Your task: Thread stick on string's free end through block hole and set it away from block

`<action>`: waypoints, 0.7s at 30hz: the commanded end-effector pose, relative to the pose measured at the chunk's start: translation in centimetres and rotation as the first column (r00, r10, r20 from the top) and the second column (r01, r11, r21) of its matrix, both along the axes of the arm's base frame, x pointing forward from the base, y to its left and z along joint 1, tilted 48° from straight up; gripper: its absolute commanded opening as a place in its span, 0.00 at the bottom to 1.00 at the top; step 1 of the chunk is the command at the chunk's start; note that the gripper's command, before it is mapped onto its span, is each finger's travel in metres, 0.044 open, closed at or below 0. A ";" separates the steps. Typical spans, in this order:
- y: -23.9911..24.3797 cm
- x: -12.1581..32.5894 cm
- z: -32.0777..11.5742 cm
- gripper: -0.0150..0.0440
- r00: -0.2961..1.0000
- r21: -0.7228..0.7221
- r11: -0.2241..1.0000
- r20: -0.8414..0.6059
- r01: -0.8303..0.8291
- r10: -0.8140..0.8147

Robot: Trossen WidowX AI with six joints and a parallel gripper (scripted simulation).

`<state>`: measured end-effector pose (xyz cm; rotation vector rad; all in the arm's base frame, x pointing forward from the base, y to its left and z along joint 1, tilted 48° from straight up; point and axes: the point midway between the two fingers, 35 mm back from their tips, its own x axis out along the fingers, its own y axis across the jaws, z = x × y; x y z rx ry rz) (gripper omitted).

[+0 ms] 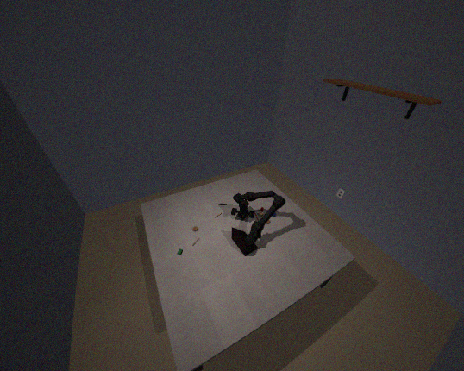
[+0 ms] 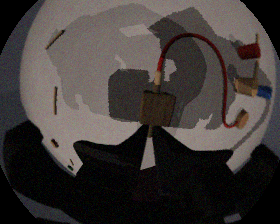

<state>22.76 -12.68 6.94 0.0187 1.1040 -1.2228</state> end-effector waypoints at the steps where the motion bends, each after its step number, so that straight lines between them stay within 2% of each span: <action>1: 0.0 0.0 0.0 0.25 1.000 -0.002 1.000 0.001 -0.002 0.002; 21: 0.2 -0.6 -0.4 0.25 0.999 -0.043 0.998 0.023 -0.044 0.045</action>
